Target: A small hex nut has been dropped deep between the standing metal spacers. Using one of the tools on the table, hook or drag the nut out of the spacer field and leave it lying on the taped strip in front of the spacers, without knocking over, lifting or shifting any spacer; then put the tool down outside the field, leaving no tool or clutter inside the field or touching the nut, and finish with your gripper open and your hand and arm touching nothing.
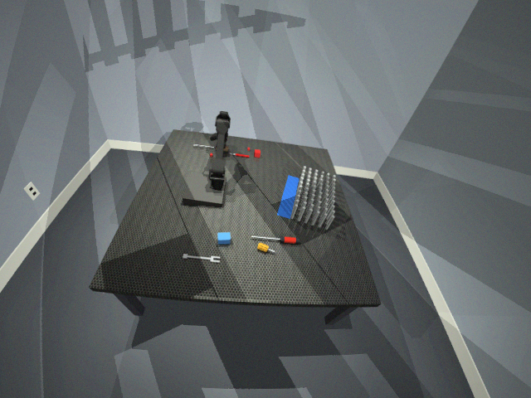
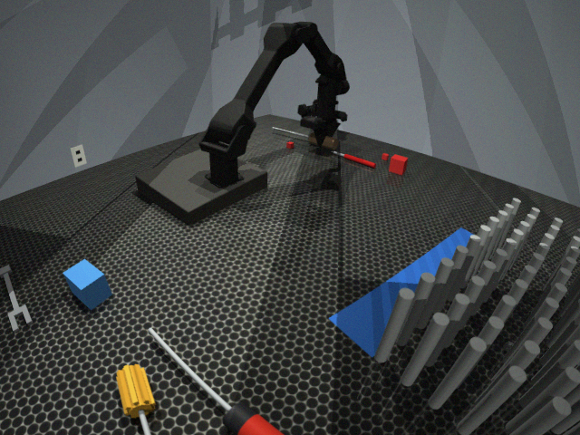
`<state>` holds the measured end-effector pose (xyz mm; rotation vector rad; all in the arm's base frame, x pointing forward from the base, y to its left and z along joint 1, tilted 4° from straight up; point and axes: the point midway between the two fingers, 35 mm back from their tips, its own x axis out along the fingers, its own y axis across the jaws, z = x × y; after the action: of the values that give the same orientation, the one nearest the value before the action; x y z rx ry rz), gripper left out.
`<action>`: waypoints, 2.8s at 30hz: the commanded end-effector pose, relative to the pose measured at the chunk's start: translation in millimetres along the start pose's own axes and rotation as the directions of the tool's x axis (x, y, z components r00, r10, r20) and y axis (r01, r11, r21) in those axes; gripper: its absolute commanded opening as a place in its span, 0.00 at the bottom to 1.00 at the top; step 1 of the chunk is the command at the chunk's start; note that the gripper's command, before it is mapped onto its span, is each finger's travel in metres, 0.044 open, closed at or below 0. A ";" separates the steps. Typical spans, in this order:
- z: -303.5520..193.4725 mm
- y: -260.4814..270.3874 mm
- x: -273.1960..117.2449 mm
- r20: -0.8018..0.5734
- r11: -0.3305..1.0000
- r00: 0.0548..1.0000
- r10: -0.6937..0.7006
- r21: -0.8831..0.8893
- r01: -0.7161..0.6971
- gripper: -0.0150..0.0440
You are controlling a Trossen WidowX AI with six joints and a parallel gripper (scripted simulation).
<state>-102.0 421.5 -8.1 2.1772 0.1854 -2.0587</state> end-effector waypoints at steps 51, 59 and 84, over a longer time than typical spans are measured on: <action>-0.5 -0.6 4.0 -0.002 1.000 1.000 0.001 0.000 -0.001 0.25; -0.5 -0.6 4.0 -0.002 1.000 1.000 0.001 0.000 -0.001 0.25; 0.0 -0.1 0.0 0.000 1.000 1.000 0.000 0.000 0.000 1.00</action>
<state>-102.0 421.3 -8.4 2.1771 0.1847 -2.0584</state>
